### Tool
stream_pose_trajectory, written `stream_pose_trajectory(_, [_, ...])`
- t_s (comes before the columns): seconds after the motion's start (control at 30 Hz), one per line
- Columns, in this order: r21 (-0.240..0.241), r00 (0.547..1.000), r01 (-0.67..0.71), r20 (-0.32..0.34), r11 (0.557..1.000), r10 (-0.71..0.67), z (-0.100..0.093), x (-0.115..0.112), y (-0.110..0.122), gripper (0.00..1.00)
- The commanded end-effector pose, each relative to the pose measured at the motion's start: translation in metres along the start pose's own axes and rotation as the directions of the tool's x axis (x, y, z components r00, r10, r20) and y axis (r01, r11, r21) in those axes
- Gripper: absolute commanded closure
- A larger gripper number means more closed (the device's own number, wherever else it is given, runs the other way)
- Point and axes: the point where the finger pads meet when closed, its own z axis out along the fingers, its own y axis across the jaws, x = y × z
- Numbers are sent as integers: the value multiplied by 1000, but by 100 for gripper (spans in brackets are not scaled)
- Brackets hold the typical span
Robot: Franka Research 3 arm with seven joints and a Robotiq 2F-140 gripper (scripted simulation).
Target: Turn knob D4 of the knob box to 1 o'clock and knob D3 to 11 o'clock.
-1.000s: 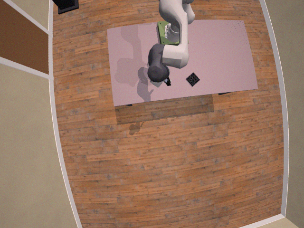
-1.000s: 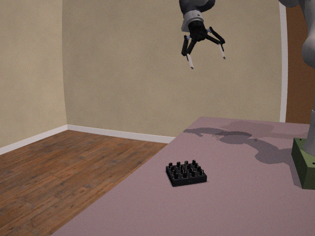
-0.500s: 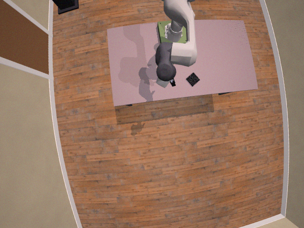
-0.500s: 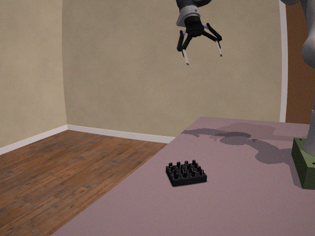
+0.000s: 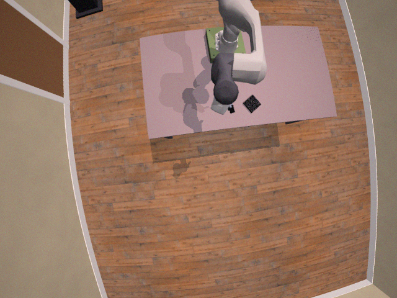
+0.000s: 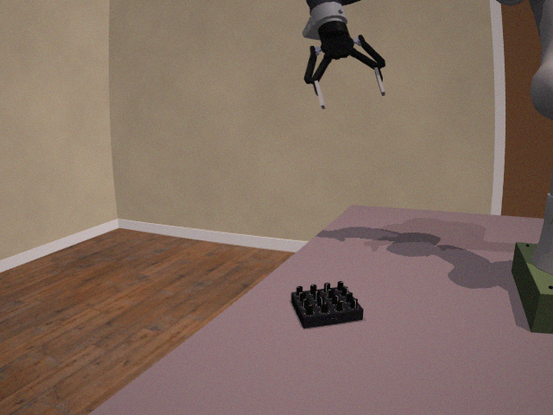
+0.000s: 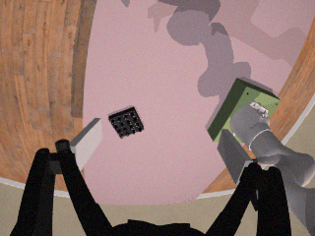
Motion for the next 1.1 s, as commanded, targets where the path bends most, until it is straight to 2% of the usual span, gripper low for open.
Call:
stream_pose_trajectory(0.0, [18,996,84,-43,996,-83,-9,-16,-12,0])
stream_pose_trajectory(0.47, [18,996,84,-43,996,-83,-9,-16,-12,0])
stream_pose_trajectory(0.5, [31,979,180,-105,983,-176,-22,-43,-24,0])
stream_pose_trajectory(0.53, [33,975,194,-114,981,-189,-24,-47,-25,0])
stream_pose_trajectory(1.07, [33,975,194,-114,981,-189,-24,-47,-25,0])
